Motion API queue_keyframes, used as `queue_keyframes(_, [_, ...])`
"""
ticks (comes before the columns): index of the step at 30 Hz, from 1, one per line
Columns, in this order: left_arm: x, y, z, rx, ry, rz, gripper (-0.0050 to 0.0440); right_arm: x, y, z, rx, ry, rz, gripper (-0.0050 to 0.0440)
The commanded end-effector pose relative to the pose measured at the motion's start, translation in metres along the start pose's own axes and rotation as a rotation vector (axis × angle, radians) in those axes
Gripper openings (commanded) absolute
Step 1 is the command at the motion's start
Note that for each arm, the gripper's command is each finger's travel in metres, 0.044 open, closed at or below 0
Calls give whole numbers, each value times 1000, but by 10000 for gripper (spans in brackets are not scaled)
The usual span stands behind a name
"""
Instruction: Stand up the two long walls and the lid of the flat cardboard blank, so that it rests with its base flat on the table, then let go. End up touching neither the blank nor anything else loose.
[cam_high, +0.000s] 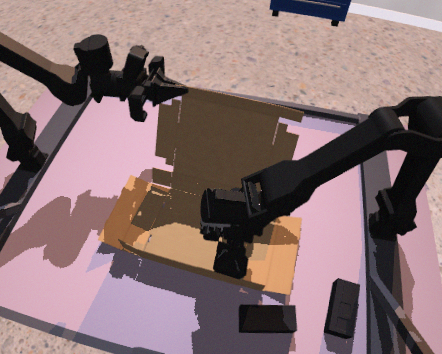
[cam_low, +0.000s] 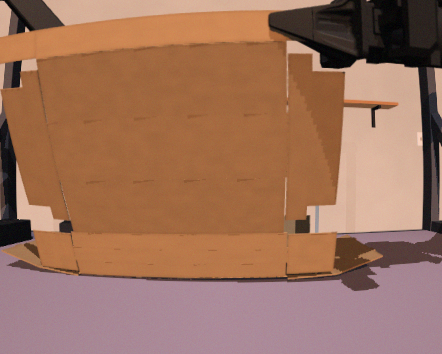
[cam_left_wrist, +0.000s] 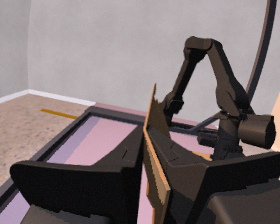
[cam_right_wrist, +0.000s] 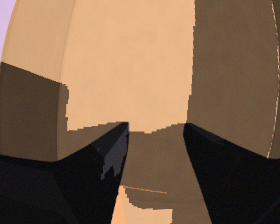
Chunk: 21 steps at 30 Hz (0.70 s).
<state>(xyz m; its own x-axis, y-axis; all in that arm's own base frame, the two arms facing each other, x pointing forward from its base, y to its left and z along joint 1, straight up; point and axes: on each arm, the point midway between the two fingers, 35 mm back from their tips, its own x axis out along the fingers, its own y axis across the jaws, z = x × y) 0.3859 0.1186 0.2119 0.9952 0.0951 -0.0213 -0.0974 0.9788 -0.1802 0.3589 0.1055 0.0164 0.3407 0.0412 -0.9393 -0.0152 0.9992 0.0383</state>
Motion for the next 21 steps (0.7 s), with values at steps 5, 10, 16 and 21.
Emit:
queue_keyframes(5, [-1, -14, 15, 45, -37, 2, 0, 24, -8, -35, 0, 119, -24, 199])
queue_keyframes(10, [-2, -22, 17, 86, -41, 2, 0, 24, -8, -35, 0, 119, -24, 199])
queue_keyframes(16, [-2, -30, 18, 115, -44, 2, 0, 24, -8, -35, 0, 119, -24, 199])
queue_keyframes(21, [-3, -37, 20, 133, -50, 4, 0, 24, -8, -35, 0, 119, -24, 199])
